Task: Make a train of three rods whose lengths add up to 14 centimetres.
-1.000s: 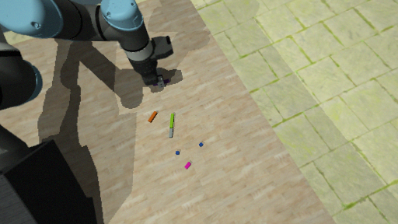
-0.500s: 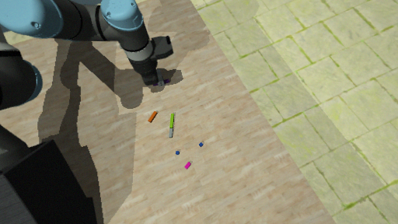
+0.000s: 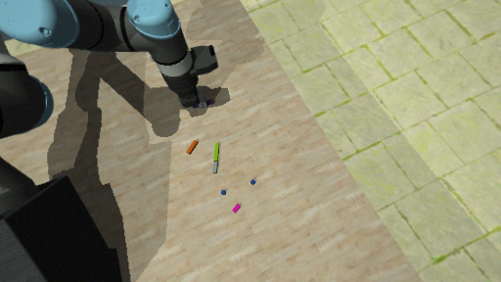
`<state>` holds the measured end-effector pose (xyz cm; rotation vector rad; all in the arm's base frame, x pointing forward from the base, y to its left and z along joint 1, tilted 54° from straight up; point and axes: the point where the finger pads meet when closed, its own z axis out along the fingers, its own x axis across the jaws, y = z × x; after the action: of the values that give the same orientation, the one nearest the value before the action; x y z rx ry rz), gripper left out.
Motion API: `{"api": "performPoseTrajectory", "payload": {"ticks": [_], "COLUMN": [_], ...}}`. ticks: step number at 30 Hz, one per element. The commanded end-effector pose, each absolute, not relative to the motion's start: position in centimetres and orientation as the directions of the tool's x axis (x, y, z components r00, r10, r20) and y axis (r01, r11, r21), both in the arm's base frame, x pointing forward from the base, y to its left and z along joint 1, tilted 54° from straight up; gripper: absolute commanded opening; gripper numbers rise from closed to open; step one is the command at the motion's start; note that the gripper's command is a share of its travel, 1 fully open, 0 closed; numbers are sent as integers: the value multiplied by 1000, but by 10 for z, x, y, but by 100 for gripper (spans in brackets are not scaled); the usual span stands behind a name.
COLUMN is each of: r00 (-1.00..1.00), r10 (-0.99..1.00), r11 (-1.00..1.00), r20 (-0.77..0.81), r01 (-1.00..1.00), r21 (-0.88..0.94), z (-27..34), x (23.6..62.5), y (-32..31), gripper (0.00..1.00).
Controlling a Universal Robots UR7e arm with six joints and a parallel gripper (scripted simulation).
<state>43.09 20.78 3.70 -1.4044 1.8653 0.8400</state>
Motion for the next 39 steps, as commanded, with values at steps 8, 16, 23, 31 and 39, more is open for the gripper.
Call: {"api": "performPoseTrajectory", "payload": {"ticks": [8, 16, 23, 31, 39], "r00": [-216, -216, -216, -216, -216], "r10": [-554, -554, -554, -554, -554], "r11": [222, 222, 222, 222, 222], "r20": [-804, -804, -804, -804, -804], "r01": [-969, -969, -969, -969, -969], "r21": [108, 108, 108, 108, 108], "z": [37, 41, 47, 63, 77], "x": [431, 430, 429, 426, 423], "y": [207, 203, 194, 172, 153], "gripper": [24, 24, 24, 24, 24]}}
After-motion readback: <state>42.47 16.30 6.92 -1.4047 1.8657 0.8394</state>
